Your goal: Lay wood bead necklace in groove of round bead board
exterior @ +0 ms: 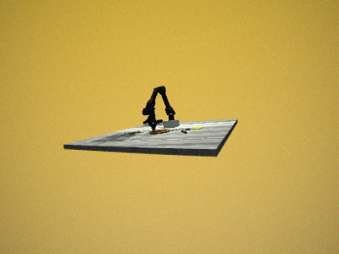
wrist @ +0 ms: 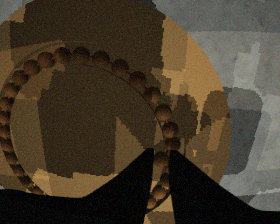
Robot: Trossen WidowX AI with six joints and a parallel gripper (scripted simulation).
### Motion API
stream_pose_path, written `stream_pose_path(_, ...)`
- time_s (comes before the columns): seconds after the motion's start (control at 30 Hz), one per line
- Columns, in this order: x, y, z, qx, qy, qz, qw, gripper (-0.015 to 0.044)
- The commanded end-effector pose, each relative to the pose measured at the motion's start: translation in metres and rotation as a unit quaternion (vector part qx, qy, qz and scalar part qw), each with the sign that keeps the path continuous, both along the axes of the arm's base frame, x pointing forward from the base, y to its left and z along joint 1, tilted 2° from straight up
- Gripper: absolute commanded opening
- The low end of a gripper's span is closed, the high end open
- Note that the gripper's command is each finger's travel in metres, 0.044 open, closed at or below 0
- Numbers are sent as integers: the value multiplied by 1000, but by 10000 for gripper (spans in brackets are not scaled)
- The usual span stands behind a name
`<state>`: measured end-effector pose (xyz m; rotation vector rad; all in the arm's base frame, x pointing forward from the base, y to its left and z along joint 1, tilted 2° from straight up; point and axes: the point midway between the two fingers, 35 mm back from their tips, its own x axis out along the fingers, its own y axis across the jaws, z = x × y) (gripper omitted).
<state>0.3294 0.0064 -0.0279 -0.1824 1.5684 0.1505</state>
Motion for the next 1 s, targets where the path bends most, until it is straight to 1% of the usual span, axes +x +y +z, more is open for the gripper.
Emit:
stream_pose_path(0.0,0,0,0,0,0,0,1000,0)
stream_pose_path(0.77,-2,0,6,-1,2,2,1000,0)
stream_pose_path(0.97,4,-8,6,-1,2,2,1000,0)
